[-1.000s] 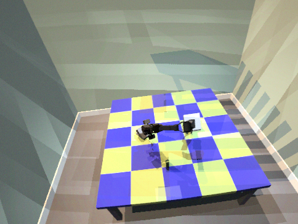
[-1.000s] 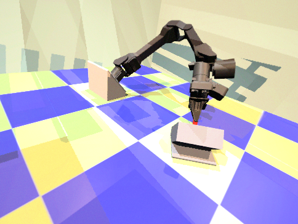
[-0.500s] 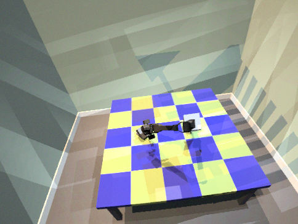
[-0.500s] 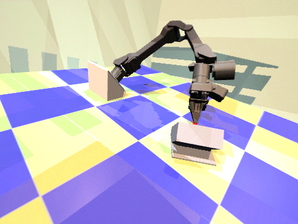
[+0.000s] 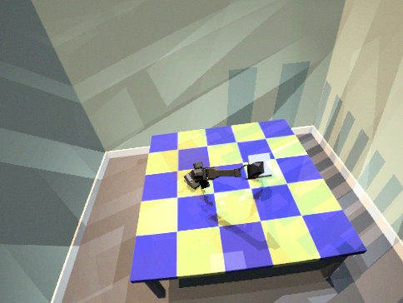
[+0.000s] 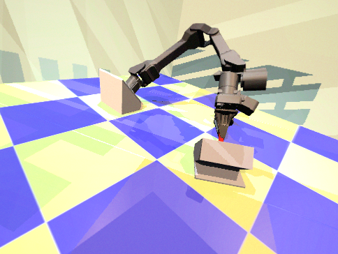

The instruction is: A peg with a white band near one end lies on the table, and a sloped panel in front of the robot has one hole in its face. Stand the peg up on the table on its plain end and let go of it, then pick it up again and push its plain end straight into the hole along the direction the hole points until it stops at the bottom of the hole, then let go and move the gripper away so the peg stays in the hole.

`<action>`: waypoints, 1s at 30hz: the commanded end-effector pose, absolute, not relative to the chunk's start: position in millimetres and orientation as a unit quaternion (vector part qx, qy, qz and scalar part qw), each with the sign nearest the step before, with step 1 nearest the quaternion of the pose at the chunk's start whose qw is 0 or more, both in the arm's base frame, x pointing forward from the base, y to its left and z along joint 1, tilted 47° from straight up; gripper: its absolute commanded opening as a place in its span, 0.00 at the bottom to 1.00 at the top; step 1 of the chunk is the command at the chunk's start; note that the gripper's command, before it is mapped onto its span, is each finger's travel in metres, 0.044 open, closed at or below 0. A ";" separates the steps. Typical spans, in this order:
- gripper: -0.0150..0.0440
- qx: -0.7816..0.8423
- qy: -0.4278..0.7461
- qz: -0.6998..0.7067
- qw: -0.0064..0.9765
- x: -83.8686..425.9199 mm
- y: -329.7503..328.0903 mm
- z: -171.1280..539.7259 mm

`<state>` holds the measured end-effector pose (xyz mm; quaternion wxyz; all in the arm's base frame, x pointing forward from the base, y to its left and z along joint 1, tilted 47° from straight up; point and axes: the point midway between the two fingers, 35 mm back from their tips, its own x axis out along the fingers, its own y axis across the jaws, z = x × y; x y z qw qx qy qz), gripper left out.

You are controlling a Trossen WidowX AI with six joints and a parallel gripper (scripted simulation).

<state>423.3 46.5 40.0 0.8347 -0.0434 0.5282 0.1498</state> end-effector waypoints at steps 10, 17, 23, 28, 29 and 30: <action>1.00 -0.044 0.529 0.149 0.834 419.0 43.4 52.8; 1.00 -0.044 0.529 0.148 0.834 414.6 40.4 65.4; 1.00 -0.044 0.530 0.148 0.834 410.5 37.7 76.4; 1.00 -0.044 0.530 0.148 0.834 406.9 35.4 85.5; 1.00 -0.044 0.530 0.148 0.834 406.2 34.9 87.3; 1.00 -0.044 0.530 0.147 0.834 405.4 34.5 89.1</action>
